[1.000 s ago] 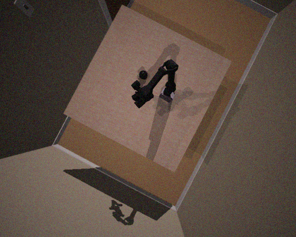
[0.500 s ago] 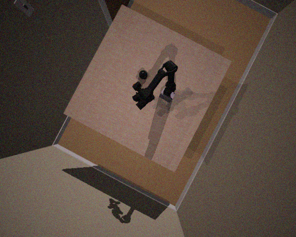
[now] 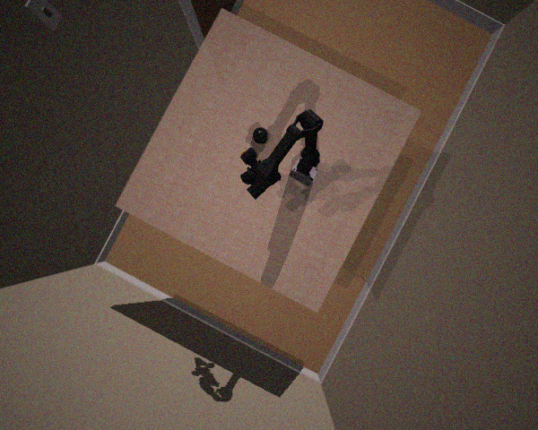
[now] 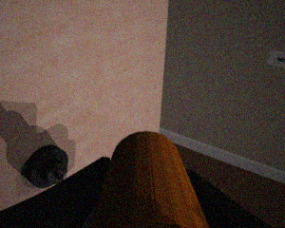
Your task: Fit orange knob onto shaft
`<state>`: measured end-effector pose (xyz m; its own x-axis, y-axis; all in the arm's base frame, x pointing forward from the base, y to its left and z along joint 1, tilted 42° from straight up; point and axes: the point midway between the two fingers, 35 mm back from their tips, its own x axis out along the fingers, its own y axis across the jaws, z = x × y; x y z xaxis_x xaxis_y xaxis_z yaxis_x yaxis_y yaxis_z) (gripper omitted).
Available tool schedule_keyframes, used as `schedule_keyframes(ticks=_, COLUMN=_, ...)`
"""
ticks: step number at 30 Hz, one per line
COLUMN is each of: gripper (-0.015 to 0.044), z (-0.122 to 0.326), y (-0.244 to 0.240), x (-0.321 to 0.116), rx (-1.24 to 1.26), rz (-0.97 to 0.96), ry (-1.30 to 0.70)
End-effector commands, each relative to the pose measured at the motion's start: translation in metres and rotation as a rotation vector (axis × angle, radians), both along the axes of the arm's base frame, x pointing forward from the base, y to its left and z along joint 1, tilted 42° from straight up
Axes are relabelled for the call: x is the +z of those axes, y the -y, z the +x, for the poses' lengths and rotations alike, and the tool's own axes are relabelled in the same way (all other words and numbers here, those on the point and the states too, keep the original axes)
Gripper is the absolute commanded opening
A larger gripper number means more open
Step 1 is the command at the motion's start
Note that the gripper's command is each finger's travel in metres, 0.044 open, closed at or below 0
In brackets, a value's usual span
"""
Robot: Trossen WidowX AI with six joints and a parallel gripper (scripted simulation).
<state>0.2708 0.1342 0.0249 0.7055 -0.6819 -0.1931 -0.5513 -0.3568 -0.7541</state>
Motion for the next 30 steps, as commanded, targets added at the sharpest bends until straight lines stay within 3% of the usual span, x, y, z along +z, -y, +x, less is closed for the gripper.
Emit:
schedule_keyframes(ticks=1, gripper=0.0, z=0.0, y=0.0, x=0.001, rx=0.001, rz=0.0, ry=0.001)
schedule_keyframes(ticks=18, gripper=0.0, z=0.0, y=0.001, x=-0.002, rx=0.003, rz=0.002, ry=0.002)
schedule_keyframes(ticks=30, gripper=0.0, z=0.004, y=0.02, x=-0.018, rx=-0.176, rz=0.13, ry=-0.179)
